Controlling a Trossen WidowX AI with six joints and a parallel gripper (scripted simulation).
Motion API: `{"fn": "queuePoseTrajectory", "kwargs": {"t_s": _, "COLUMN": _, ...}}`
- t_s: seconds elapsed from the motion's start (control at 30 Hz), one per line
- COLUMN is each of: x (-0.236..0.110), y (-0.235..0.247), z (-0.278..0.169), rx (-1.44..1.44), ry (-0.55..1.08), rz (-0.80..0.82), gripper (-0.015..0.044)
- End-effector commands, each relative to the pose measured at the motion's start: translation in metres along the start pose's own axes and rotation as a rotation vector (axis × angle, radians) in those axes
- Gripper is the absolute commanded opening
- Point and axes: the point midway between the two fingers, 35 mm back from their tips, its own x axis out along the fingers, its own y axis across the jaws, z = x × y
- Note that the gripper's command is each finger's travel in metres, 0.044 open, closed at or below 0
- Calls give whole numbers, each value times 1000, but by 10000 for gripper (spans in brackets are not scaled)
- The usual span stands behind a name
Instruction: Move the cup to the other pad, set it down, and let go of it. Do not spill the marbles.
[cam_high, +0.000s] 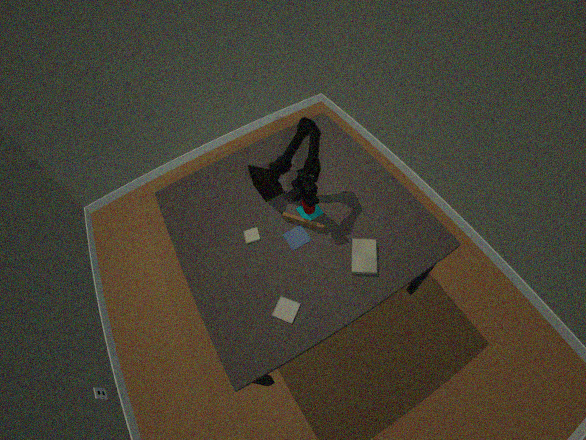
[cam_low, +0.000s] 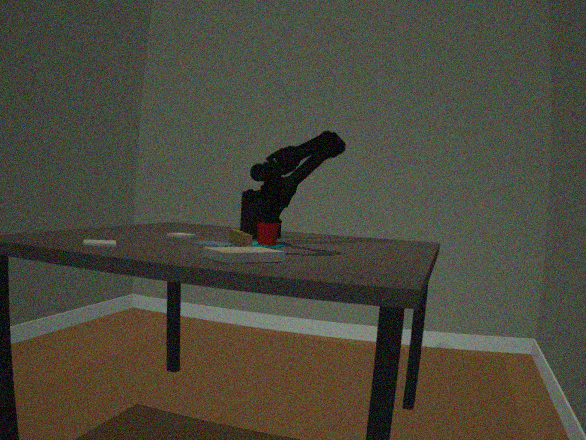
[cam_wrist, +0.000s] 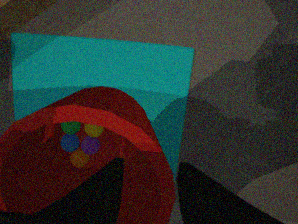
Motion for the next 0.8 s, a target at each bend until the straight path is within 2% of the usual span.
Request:
{"fn": "queuePoseTrajectory", "kwargs": {"t_s": 0.0, "x": -7, "y": 3, "z": 0, "rx": -10, "ry": -5, "rz": 7, "gripper": 128}}
{"fn": "queuePoseTrajectory", "kwargs": {"t_s": 0.77, "x": -32, "y": 1, "z": 1, "rx": -5, "ry": -4, "rz": 5, "gripper": 128}}
